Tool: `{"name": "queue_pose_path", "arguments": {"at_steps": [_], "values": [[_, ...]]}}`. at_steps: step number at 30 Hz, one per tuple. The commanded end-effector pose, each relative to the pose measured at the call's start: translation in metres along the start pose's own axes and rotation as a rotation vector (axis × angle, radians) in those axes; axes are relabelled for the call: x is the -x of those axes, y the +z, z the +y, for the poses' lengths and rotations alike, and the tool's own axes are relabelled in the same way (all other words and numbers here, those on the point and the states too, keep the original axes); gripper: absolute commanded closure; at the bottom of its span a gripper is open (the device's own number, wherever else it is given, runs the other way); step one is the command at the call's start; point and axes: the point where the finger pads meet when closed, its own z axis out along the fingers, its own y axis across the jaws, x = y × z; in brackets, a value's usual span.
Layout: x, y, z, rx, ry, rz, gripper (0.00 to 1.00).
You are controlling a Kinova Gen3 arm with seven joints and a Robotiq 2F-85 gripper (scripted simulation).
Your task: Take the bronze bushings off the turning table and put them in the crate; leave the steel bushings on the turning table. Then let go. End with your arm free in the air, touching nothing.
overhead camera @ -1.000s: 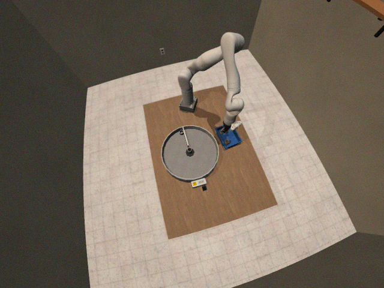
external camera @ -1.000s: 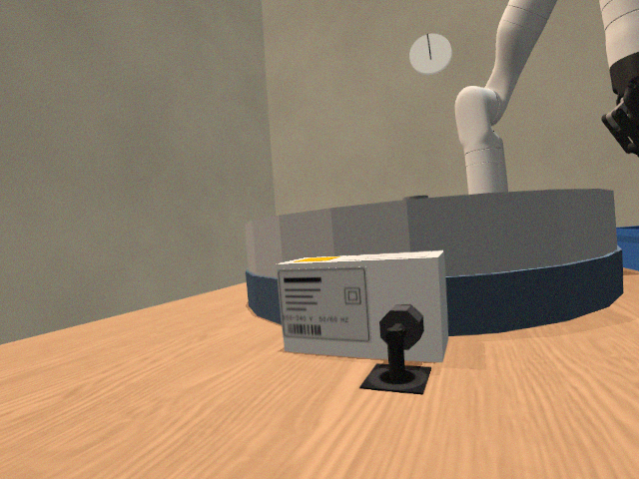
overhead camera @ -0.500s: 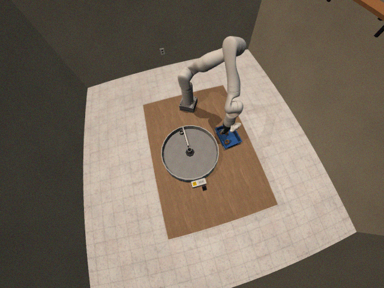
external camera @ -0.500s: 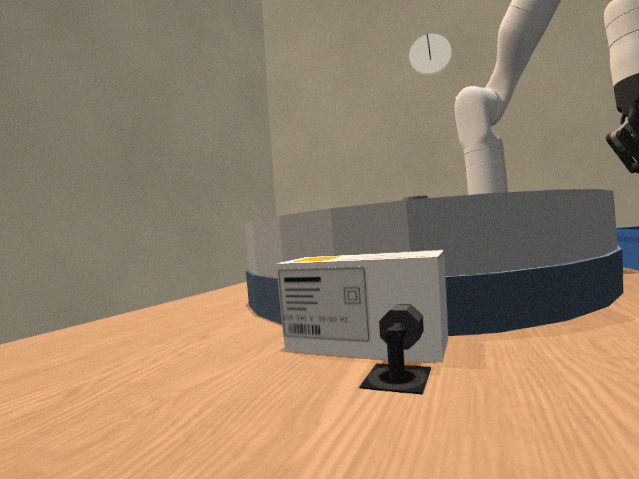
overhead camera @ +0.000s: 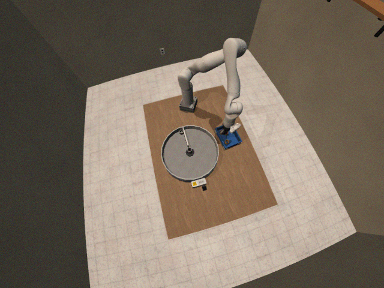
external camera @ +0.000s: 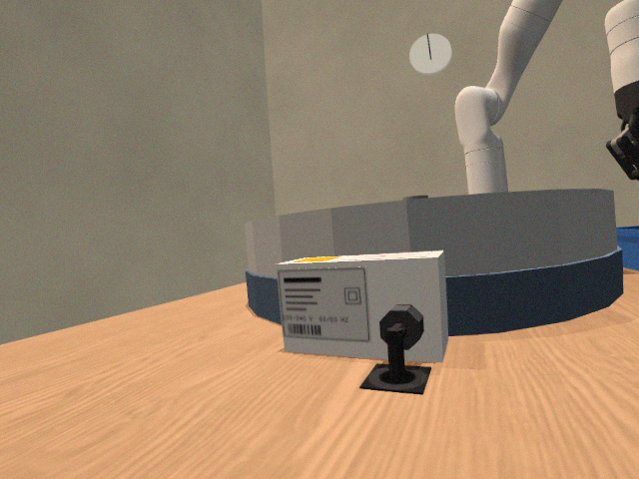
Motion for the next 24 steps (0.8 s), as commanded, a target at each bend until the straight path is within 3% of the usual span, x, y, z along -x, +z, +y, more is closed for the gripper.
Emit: {"name": "queue_pose_path", "arguments": {"at_steps": [1,24], "values": [[0.0002,0.0007,0.0014,0.001,0.002,-0.001,1.0],[0.0002,0.0092,0.0014,0.001,0.002,-0.001,1.0]]}}
